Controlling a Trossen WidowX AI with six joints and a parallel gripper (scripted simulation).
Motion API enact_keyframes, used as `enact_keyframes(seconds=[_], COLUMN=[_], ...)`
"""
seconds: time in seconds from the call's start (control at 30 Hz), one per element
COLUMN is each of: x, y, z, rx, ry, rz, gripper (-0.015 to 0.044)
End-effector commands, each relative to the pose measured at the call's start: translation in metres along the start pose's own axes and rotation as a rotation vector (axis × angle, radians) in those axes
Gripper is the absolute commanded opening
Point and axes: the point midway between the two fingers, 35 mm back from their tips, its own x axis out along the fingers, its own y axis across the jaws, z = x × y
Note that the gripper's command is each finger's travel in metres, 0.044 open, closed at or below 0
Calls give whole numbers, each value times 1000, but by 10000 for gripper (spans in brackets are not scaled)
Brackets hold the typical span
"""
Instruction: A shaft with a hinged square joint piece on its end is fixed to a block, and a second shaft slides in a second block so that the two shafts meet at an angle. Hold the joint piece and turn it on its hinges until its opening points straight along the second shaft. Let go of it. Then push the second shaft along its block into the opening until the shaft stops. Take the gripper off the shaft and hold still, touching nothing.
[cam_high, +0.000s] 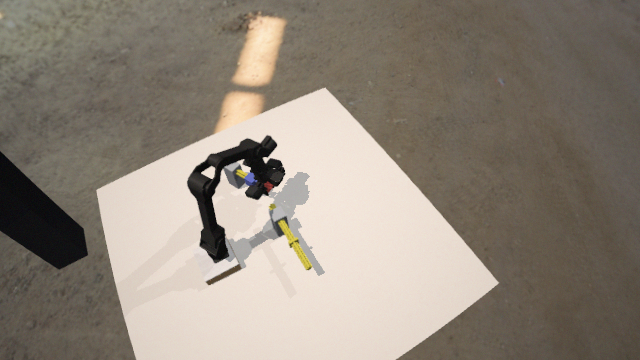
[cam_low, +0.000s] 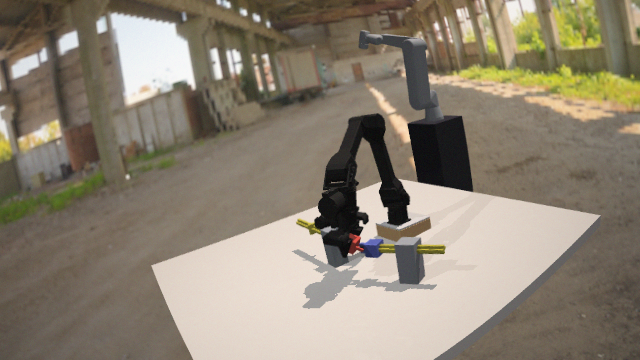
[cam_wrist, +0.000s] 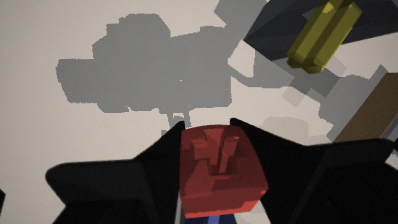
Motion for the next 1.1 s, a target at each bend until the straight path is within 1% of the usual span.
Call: enact_keyframes(seconds=[0.0,1.07], x=[2,17], y=[-3,-23], z=[0,-6], rx=[61,502], ry=[43,343], rz=[-10,-7], gripper=[0,0])
